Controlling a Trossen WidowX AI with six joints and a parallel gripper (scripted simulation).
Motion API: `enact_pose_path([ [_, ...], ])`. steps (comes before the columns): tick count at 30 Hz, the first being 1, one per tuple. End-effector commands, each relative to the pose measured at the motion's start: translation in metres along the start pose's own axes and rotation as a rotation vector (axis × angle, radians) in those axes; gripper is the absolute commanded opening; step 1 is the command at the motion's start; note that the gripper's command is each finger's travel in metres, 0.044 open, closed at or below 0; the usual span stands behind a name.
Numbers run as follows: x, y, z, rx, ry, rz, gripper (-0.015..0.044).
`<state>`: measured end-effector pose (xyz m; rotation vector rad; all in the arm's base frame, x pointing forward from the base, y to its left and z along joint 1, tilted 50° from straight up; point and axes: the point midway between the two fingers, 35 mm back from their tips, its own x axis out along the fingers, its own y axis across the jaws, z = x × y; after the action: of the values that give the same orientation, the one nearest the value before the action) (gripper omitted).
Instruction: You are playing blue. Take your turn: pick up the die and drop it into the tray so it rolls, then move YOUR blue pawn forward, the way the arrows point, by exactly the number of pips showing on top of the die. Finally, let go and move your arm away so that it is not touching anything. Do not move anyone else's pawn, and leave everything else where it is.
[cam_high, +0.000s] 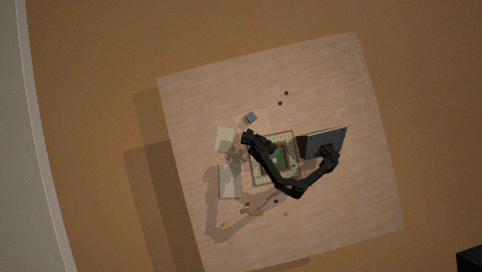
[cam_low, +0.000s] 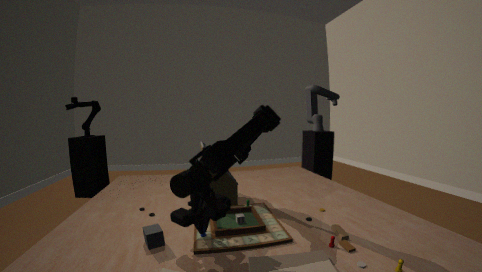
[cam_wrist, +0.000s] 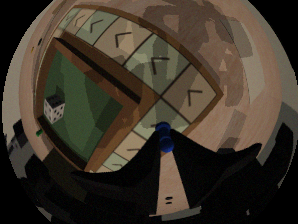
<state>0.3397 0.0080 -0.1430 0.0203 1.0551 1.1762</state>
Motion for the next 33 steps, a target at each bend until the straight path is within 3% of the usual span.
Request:
enact_pose_path([
  [1,0.001,0.001,0.001,0.003,-0.004,0.003,0.0],
  [6,-0.01,-0.001,0.001,0.004,-0.003,0.0,0.0],
  [21,-0.126,0.002,-0.004,0.004,0.002,-0.002,0.0],
  [27,-0.125,0.003,-0.001,0.005,0.003,-0.004,0.0],
  [33,-0.108,0.01,0.034,0.008,0.01,-0.014,0.0],
])
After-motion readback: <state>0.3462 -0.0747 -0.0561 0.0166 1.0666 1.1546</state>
